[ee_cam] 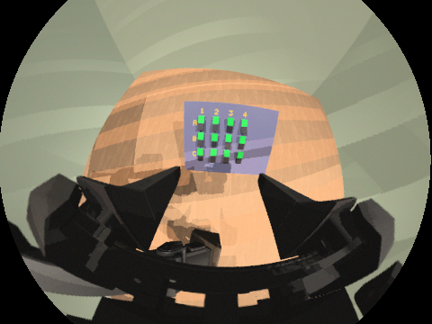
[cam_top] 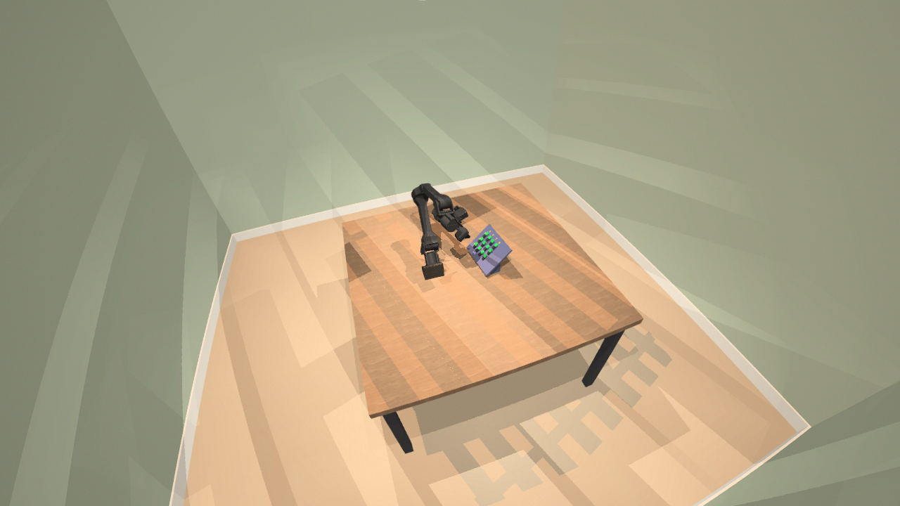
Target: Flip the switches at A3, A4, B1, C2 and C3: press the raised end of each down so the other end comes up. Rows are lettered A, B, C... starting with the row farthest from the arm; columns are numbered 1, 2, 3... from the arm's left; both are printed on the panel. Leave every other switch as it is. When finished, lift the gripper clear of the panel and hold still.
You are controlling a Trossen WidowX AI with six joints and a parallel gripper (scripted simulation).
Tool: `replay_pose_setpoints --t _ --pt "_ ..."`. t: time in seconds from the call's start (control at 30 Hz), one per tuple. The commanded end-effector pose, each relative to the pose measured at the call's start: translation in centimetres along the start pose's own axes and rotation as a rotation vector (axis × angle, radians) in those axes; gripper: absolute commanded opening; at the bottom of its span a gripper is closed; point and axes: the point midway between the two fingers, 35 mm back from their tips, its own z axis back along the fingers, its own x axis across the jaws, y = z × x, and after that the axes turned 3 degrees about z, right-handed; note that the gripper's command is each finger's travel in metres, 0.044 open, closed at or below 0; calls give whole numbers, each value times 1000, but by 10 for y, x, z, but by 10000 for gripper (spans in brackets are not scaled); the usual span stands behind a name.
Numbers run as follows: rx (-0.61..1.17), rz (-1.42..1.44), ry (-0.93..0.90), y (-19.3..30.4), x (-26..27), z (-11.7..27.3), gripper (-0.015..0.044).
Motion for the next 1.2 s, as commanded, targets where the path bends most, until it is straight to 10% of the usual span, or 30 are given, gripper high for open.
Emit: replay_pose_setpoints --t 0.0,0.47,1.17 --pt "1 0 1 0 -1 -1 374" --pt "7 19 1 -47 -23 -98 6" --pt "31 20 -2 -48 -22 -133 0"
